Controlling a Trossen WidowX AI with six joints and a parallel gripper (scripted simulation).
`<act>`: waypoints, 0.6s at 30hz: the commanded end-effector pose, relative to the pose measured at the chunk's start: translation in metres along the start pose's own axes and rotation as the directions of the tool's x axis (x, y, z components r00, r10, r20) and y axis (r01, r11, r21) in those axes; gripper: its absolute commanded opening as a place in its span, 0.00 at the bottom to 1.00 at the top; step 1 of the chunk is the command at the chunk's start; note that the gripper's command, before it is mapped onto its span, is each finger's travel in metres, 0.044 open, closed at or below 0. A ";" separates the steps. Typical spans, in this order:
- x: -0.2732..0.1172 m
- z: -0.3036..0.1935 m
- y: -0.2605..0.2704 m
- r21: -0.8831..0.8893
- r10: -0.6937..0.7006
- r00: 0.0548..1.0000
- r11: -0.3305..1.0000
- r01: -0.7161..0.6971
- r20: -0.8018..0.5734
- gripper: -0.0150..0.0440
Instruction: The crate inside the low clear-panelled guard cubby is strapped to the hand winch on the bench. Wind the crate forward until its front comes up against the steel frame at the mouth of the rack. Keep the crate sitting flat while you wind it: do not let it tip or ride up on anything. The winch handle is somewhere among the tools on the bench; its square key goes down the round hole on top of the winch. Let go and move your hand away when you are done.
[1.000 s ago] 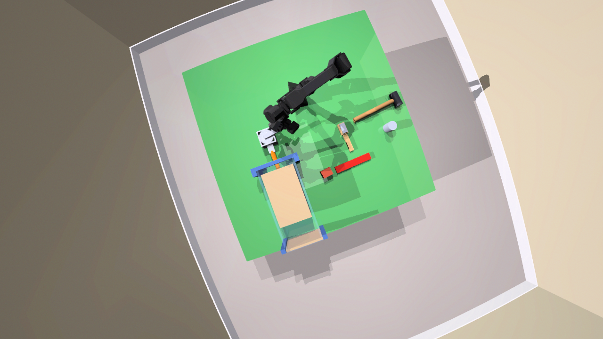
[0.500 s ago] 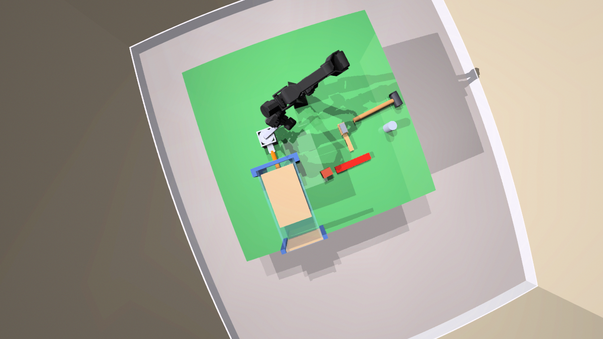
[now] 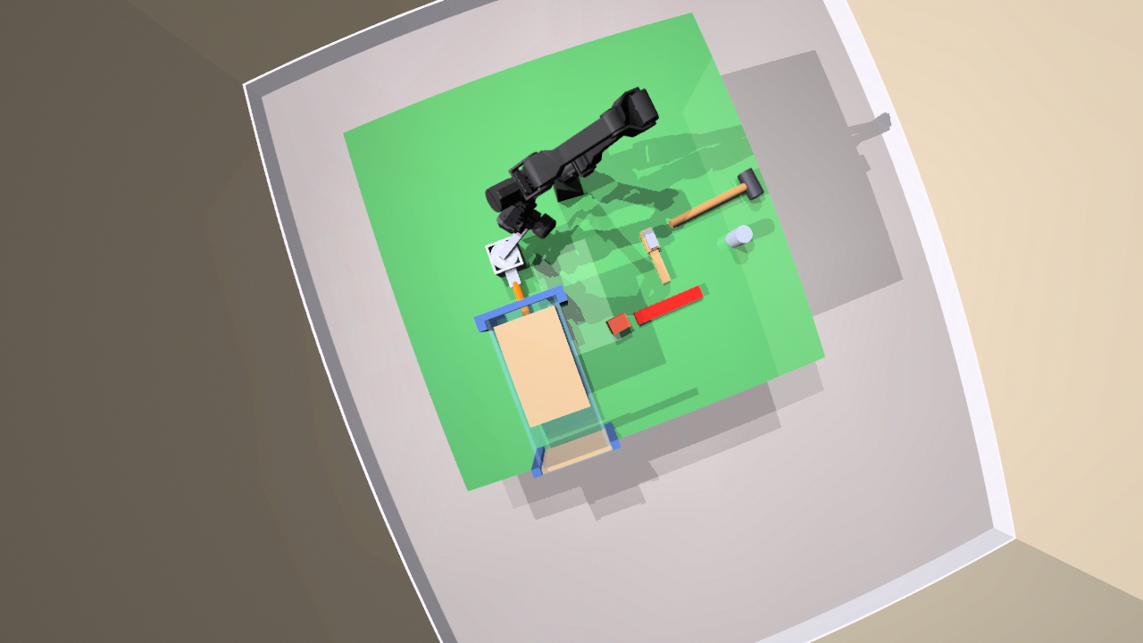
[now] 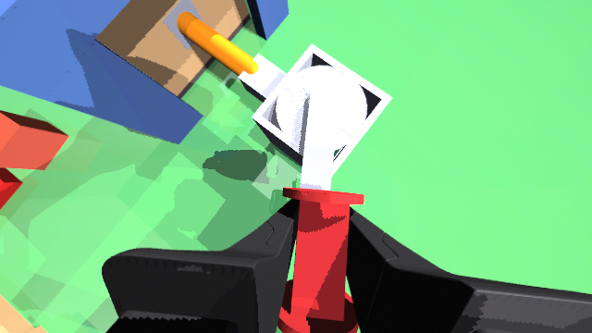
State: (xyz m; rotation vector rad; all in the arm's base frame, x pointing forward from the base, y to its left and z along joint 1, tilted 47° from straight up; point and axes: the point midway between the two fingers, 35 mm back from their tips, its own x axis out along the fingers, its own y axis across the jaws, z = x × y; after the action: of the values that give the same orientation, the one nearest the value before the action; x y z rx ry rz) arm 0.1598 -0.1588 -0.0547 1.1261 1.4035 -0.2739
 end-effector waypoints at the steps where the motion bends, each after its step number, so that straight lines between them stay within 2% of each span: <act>1: -0.001 -0.001 -0.017 0.014 -0.040 0.999 0.999 0.040 -0.006 0.25; 18: 0.001 0.005 -0.039 0.014 -0.042 0.999 0.999 0.042 -0.006 0.25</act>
State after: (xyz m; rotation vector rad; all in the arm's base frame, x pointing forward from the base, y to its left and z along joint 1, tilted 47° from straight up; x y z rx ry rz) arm 0.1463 -0.1699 -0.0650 1.1388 1.4032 -0.2667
